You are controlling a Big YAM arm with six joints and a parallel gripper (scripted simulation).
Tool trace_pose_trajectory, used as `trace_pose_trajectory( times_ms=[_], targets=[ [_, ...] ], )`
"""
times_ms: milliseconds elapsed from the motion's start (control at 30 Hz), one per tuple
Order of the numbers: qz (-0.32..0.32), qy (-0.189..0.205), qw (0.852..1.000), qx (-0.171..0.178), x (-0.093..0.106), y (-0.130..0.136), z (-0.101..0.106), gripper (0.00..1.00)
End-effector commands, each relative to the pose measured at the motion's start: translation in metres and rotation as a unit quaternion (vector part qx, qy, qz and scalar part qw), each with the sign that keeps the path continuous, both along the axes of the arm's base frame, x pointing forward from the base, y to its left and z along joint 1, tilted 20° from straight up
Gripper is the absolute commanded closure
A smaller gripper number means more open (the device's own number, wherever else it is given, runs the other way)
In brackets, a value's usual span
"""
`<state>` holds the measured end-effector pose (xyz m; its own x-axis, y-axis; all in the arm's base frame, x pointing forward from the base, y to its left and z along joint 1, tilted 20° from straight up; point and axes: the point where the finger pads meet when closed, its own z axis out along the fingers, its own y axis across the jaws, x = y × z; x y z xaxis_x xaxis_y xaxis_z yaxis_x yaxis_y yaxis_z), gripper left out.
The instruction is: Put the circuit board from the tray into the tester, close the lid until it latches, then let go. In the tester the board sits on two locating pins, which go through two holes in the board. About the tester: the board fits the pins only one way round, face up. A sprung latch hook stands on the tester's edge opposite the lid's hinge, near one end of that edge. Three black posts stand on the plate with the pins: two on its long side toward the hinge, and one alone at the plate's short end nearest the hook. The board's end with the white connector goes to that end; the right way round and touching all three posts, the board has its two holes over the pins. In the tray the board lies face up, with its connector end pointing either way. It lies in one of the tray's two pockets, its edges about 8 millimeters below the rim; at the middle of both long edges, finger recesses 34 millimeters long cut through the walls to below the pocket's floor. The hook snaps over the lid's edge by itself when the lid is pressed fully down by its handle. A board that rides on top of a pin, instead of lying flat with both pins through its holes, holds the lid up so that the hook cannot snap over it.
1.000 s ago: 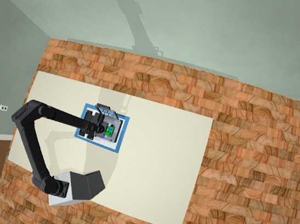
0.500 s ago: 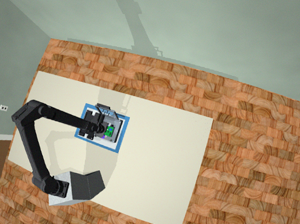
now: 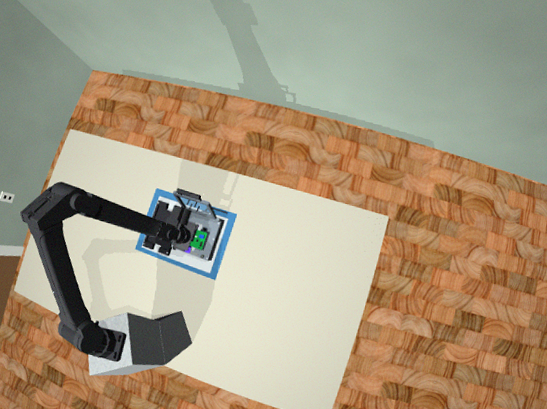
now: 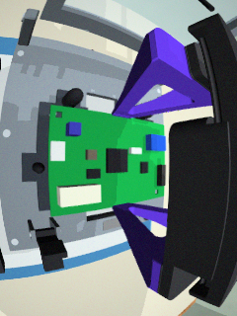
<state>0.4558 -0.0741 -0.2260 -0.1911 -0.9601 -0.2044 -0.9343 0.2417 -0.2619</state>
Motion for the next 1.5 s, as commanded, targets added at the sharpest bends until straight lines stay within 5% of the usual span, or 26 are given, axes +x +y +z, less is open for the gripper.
trace_pose_trajectory(
  times_ms=[0, 1467],
  targets=[
    [0.007, -0.016, 1.000, -0.005, 0.0133, 0.0020, 0.0126, 0.28],
    [0.001, -0.010, 1.000, -0.002, 0.0115, 0.0024, 0.0117, 0.28]
  ],
)
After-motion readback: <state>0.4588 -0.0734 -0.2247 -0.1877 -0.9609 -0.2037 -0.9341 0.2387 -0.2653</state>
